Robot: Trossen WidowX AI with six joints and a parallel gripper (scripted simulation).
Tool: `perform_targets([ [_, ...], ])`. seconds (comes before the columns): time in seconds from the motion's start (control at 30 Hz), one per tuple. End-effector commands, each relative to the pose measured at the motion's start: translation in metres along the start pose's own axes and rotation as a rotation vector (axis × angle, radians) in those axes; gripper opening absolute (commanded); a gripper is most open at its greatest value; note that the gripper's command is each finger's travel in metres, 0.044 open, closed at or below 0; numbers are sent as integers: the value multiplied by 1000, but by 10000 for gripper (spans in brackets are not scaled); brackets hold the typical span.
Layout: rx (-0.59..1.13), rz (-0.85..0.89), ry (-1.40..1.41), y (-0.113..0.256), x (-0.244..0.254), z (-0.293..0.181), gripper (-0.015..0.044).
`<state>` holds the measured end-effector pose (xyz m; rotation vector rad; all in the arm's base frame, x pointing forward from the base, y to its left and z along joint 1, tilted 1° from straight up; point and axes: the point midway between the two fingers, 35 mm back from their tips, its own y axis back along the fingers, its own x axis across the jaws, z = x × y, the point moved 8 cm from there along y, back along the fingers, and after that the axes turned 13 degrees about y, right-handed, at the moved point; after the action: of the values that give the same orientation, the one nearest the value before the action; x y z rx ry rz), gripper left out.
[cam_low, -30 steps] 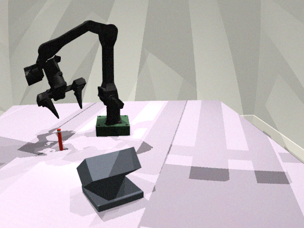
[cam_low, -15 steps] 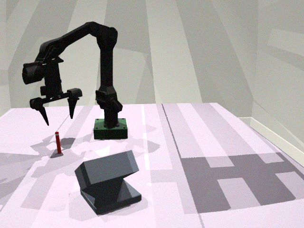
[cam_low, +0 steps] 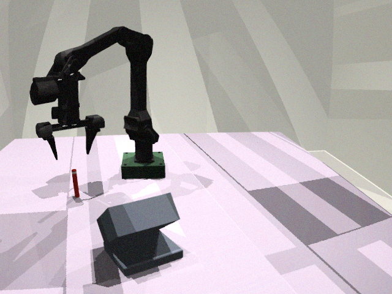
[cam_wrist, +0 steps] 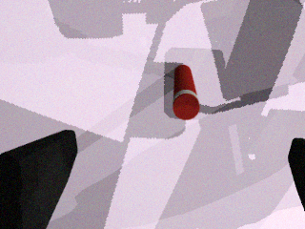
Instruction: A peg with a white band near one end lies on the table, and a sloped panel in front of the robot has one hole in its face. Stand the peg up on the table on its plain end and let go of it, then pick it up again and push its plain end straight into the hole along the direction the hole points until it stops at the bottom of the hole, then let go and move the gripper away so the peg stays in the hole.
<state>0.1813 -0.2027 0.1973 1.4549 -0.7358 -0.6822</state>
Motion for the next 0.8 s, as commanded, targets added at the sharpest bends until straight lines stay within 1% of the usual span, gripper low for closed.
perform_targets([
  [0.0,-6,-3,-47,-9,-1,0,440],
  [0.13,-6,-2,-94,-17,-1,0,440],
  [0.33,-6,-2,-94,-21,-1,0,440],
  [0.77,-6,-2,-94,-42,1,0,440],
])
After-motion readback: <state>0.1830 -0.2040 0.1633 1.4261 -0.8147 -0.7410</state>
